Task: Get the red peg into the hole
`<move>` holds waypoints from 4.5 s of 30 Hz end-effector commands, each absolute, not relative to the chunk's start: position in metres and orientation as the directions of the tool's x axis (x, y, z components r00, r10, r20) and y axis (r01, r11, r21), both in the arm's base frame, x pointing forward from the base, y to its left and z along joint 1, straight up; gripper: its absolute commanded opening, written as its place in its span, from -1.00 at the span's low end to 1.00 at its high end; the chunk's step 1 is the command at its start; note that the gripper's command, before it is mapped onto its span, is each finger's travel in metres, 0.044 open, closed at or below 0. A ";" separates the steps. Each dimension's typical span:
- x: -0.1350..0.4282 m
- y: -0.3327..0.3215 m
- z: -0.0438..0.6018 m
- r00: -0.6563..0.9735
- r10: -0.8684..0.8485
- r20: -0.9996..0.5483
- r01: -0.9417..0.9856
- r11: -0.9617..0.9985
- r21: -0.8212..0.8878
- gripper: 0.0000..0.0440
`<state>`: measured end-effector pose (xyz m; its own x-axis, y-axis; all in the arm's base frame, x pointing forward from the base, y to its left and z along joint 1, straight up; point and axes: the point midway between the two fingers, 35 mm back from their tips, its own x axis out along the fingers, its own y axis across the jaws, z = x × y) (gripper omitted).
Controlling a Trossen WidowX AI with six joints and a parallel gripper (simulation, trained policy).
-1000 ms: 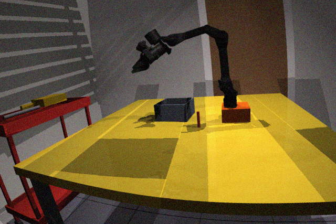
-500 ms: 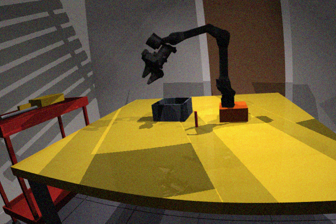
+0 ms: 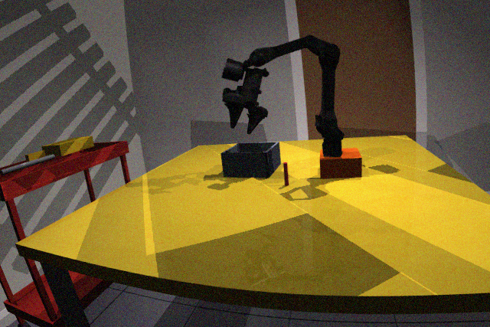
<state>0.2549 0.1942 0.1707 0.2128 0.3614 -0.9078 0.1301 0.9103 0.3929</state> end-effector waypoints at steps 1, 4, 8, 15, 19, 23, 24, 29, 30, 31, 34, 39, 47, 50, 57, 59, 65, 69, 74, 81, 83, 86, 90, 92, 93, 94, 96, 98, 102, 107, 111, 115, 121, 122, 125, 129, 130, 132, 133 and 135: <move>0.240 0.188 0.164 0.175 0.323 -0.930 0.198 0.914 0.355 1.00; 0.224 0.182 0.155 0.124 0.275 -0.954 0.277 0.913 0.299 1.00; 0.203 0.174 0.144 0.055 0.204 -0.978 0.373 0.904 0.209 1.00; 0.167 0.159 0.122 -0.059 0.065 -0.996 0.501 0.865 0.026 1.00; 0.153 0.153 0.109 -0.106 -0.001 -0.994 0.539 0.840 -0.058 1.00; 0.145 0.148 0.095 -0.134 -0.050 -0.990 0.561 0.820 -0.117 1.00; 0.144 0.148 0.091 -0.137 -0.059 -0.989 0.565 0.815 -0.127 1.00; 0.141 0.146 0.072 -0.140 -0.091 -0.986 0.578 0.801 -0.156 1.00; 0.141 0.146 0.068 -0.139 -0.095 -0.986 0.580 0.799 -0.158 1.00; 0.141 0.146 0.064 -0.136 -0.098 -0.986 0.581 0.798 -0.160 1.00; 0.142 0.146 0.051 -0.128 -0.106 -0.986 0.585 0.795 -0.162 1.00; 0.143 0.145 0.029 -0.106 -0.112 -0.988 0.590 0.793 -0.153 1.00; 0.147 0.144 -0.002 -0.075 -0.114 -0.991 0.590 0.796 -0.137 0.94; 0.145 0.142 -0.011 -0.082 -0.122 -0.989 0.588 0.796 -0.147 0.62; 0.141 0.137 -0.023 -0.113 -0.151 -0.982 0.590 0.785 -0.189 -0.21; 0.141 0.137 -0.025 -0.122 -0.162 -0.979 0.591 0.781 -0.203 -0.44; 0.142 0.135 -0.025 -0.134 -0.196 -0.971 0.586 0.775 -0.237 -0.95; 0.151 0.139 -0.012 -0.102 -0.199 -0.975 0.583 0.781 -0.221 -1.00; 0.161 0.141 0.007 -0.066 -0.202 -0.977 0.584 0.786 -0.202 -1.00; 0.175 0.139 0.037 -0.020 -0.211 -0.977 0.596 0.782 -0.181 -1.00; 0.180 0.139 0.046 -0.006 -0.213 -0.977 0.604 0.778 -0.173 -1.00; 0.187 0.137 0.058 0.014 -0.214 -0.977 0.622 0.767 -0.159 -1.00; 0.199 0.133 0.073 0.039 -0.219 -0.975 0.653 0.745 -0.141 -1.00; 0.205 0.130 0.080 0.049 -0.223 -0.974 0.670 0.730 -0.133 -1.00; 0.208 0.129 0.083 0.054 -0.225 -0.973 0.679 0.722 -0.129 -1.00; 0.212 0.127 0.085 0.059 -0.227 -0.972 0.689 0.714 -0.125 -1.00; 0.219 0.122 0.089 0.069 -0.230 -0.971 0.707 0.698 -0.115 -1.00; 0.226 0.117 0.093 0.080 -0.233 -0.969 0.725 0.681 -0.104 -1.00; 0.242 0.106 0.099 0.097 -0.241 -0.966 0.756 0.649 -0.087 -1.00; 0.259 0.089 0.104 0.108 -0.251 -0.962 0.787 0.613 -0.072 -1.00; 0.274 0.075 0.104 0.115 -0.259 -0.959 0.805 0.591 -0.063 -1.00; 0.288 0.059 0.103 0.120 -0.263 -0.957 0.815 0.576 -0.056 -1.00; 0.308 0.036 0.097 0.123 -0.261 -0.958 0.821 0.569 -0.050 -1.00; 0.311 0.032 0.096 0.122 -0.259 -0.958 0.820 0.570 -0.050 -1.00; 0.319 0.022 0.091 0.119 -0.250 -0.961 0.816 0.576 -0.049 -1.00; 0.328 0.009 0.084 0.115 -0.236 -0.965 0.805 0.591 -0.049 -1.00; 0.330 0.006 0.082 0.114 -0.231 -0.966 0.801 0.596 -0.048 -1.00; 0.334 0.002 0.077 0.112 -0.222 -0.969 0.793 0.607 -0.048 -1.00; 0.336 0.000 0.075 0.111 -0.217 -0.970 0.789 0.613 -0.047 -1.00; 0.338 -0.004 0.069 0.107 -0.207 -0.972 0.779 0.625 -0.047 -1.00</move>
